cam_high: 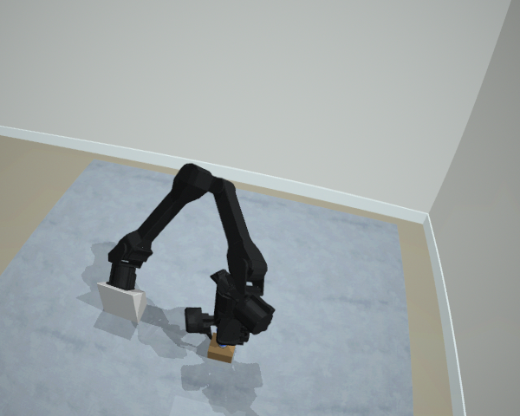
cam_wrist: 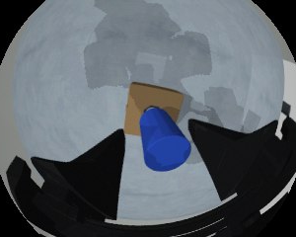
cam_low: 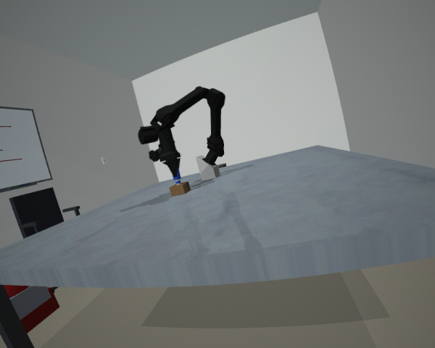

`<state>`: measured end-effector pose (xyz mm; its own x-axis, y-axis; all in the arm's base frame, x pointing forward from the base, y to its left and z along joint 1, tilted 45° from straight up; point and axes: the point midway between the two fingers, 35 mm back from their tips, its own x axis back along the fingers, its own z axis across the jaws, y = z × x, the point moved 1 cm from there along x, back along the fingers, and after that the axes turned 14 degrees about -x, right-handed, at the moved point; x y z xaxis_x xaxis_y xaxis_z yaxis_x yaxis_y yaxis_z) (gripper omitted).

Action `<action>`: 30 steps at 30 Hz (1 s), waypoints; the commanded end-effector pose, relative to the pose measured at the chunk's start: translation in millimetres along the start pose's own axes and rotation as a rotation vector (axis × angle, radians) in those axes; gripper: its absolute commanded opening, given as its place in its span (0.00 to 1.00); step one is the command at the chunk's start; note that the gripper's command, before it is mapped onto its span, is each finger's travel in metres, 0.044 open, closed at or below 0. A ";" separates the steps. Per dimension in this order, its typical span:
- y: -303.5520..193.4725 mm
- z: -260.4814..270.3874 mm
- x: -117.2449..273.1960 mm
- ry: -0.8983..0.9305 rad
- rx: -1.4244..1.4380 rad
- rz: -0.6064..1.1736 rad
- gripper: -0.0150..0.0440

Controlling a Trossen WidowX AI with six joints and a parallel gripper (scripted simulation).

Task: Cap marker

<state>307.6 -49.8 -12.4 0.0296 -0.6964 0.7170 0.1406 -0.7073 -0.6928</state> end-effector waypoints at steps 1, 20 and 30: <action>0.0 0.0 0.1 0.000 0.000 0.000 0.92; 0.4 -1.4 72.5 -0.001 0.331 -0.002 0.78; -0.5 -4.2 65.1 0.002 1.228 -0.001 0.33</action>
<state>308.5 -98.9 37.9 0.0264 -0.6956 0.7179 0.7498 -0.4611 -0.4744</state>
